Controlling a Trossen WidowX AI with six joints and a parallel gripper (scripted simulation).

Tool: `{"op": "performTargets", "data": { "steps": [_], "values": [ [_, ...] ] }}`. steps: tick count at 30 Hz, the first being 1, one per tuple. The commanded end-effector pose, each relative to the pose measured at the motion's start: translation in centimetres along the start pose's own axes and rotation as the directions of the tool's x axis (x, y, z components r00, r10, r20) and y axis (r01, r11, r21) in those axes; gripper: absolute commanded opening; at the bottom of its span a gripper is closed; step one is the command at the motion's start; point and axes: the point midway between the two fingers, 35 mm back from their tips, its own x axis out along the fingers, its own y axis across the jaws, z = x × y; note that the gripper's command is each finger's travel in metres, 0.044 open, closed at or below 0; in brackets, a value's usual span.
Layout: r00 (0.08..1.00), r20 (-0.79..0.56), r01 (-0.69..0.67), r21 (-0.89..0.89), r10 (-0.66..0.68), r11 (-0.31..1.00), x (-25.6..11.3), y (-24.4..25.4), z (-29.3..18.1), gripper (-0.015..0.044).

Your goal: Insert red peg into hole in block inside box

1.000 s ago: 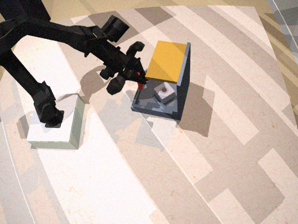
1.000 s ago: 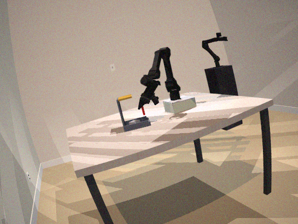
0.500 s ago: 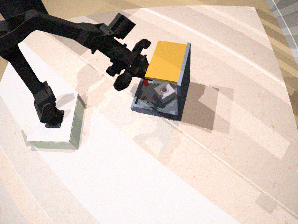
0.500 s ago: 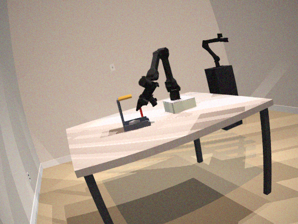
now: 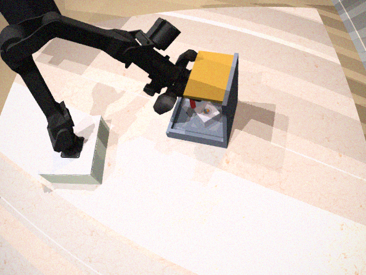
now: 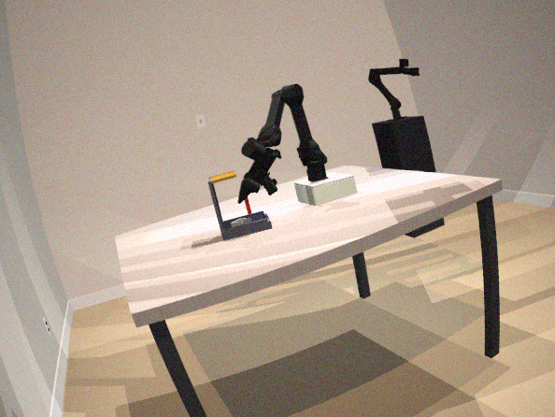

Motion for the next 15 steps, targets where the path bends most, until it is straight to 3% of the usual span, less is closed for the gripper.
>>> {"op": "performTargets", "data": {
  "steps": [1,15],
  "values": [
    [1.0,0.002,0.002,-0.003,-0.002,1.0,0.28,-0.04,-0.18,0.0],
    [1.0,0.001,0.002,-0.003,-0.002,1.0,0.86,-0.06,-0.78,0.0]
  ]
}}
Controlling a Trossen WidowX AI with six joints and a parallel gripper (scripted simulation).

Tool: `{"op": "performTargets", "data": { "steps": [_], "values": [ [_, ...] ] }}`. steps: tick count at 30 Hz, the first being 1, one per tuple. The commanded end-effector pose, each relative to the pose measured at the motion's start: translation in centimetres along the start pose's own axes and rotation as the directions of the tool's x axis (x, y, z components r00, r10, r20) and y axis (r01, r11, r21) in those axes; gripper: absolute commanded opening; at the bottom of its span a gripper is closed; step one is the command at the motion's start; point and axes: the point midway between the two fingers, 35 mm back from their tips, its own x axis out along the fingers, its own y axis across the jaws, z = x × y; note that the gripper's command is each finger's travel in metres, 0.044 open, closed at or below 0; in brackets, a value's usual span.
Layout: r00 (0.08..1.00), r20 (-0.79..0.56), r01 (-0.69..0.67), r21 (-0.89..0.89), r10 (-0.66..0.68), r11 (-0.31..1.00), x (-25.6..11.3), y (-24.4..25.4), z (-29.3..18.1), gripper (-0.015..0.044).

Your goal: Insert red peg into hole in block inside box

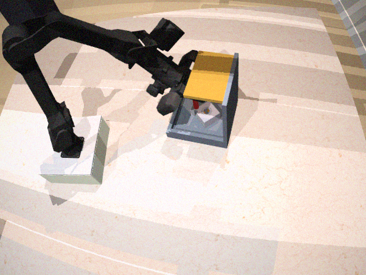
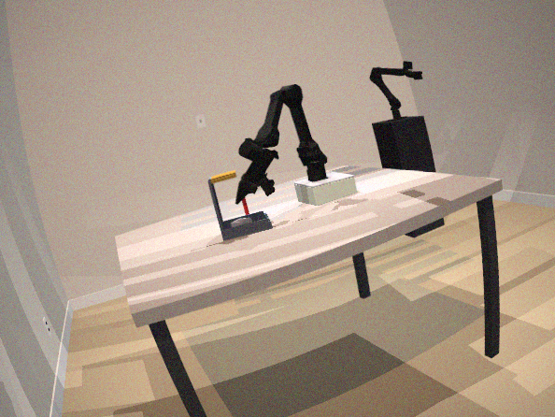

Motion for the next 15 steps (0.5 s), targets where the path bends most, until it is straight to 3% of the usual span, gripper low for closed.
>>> {"op": "performTargets", "data": {
  "steps": [1,15],
  "values": [
    [1.0,0.002,0.002,-0.002,-0.002,1.0,0.26,-0.05,-0.19,0.0],
    [1.0,0.001,0.002,-0.002,-0.002,1.0,0.83,-0.09,-0.78,0.0]
  ]
}}
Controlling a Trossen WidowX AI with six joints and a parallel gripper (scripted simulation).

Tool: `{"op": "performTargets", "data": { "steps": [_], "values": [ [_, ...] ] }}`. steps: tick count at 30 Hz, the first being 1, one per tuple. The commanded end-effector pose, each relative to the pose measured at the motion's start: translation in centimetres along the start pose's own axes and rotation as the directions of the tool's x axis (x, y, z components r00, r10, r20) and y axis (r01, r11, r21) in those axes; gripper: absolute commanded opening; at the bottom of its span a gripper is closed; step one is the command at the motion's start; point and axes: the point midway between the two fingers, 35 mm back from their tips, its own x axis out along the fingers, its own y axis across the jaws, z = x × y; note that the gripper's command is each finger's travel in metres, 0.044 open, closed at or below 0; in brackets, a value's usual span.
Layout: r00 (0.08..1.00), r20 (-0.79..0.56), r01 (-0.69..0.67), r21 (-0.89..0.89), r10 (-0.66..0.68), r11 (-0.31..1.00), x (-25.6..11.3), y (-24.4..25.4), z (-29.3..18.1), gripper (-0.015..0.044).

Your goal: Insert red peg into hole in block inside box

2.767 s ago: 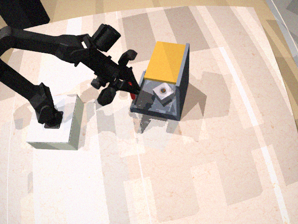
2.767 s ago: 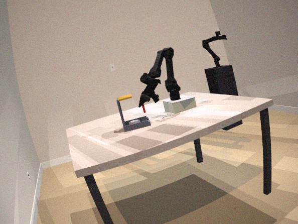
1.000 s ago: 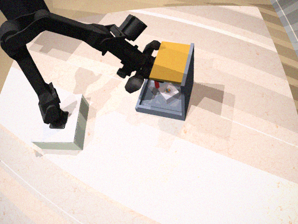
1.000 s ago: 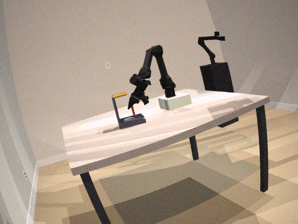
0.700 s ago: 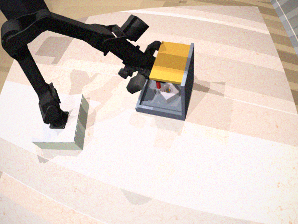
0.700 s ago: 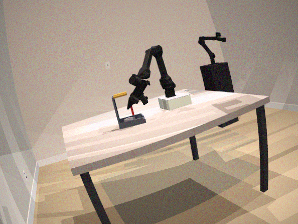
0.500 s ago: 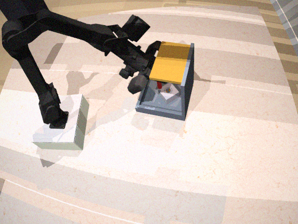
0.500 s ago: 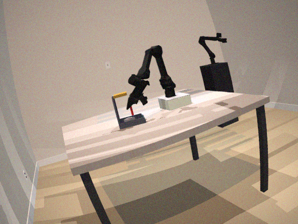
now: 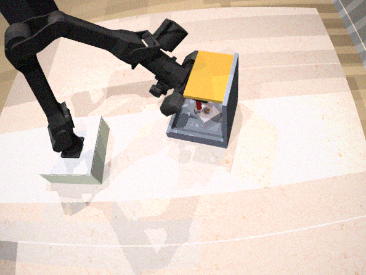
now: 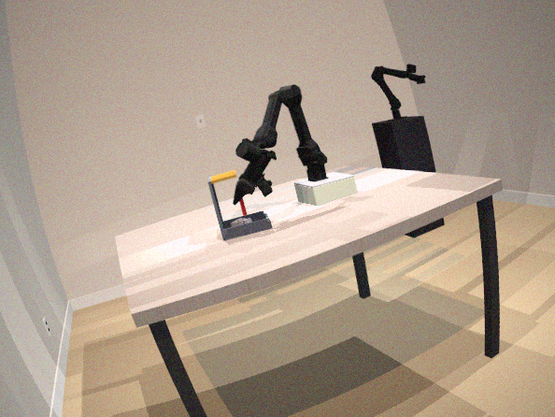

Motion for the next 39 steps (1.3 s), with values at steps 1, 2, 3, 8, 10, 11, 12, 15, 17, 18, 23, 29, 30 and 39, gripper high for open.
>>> {"op": "performTargets", "data": {
  "steps": [1,2,3,8,10,11,12,15,17,18,23,29,30,39],
  "values": [
    [1.0,0.002,0.003,-0.002,-0.003,1.0,0.3,-0.1,-0.2,0.0],
    [1.0,0.002,0.003,-0.002,-0.003,1.0,0.3,-0.1,-0.2,0.0],
    [1.0,0.002,0.003,-0.002,-0.003,1.0,0.3,-0.1,-0.3,0.0],
    [1.0,0.001,0.003,-0.002,-0.003,1.0,0.5,-0.1,-0.5,0.0],
    [1.0,0.001,0.003,-0.002,-0.003,1.0,0.6,-0.1,-0.6,0.0],
    [1.0,0.001,0.003,-0.002,-0.003,1.0,0.7,-0.1,-0.6,0.0],
    [1.0,0.001,0.003,-0.002,-0.003,1.0,0.7,-0.1,-0.6,0.0],
    [1.0,0.001,0.003,-0.002,-0.003,1.0,0.8,-0.1,-0.8,0.0],
    [1.0,0.001,0.003,-0.002,-0.003,1.0,0.9,-0.2,-0.8,0.0],
    [1.0,0.001,0.003,-0.002,-0.003,1.0,0.9,-0.2,-0.9,0.0],
    [1.0,0.001,0.003,-0.002,-0.003,1.0,1.1,-0.2,-1.1,0.0],
    [1.0,0.0,0.003,-0.002,-0.003,1.0,1.3,-0.3,-1.3,0.0],
    [1.0,0.0,0.003,-0.002,-0.003,1.0,1.4,-0.3,-1.3,0.0],
    [1.0,0.0,0.003,-0.002,-0.003,1.0,1.6,-0.5,-1.4,0.0]
  ]
}}
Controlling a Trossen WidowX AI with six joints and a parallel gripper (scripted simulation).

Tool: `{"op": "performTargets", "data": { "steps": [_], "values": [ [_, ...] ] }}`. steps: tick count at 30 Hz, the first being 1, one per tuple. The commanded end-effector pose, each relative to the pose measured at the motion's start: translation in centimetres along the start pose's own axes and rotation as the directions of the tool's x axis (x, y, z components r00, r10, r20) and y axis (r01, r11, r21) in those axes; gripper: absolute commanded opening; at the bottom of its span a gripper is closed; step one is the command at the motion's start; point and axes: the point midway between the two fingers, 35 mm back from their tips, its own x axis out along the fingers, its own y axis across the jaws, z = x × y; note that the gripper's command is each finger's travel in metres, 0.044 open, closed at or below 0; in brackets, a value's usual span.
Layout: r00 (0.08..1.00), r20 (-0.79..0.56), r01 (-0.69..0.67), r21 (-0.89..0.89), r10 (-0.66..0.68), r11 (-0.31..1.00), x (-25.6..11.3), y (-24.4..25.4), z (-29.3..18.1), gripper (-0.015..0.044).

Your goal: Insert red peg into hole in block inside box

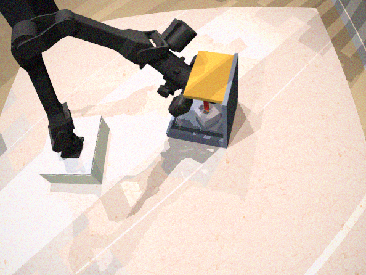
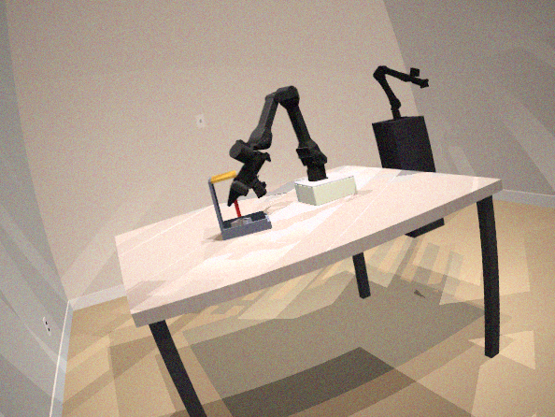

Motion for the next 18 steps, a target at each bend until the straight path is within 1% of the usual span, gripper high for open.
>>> {"op": "performTargets", "data": {
  "steps": [1,18],
  "values": [
    [1.0,0.002,0.003,-0.004,-0.003,1.0,0.3,-0.2,0.1,0.0],
    [1.0,0.003,0.003,-0.004,-0.003,1.0,1.4,0.1,1.6,0.0]
  ]
}}
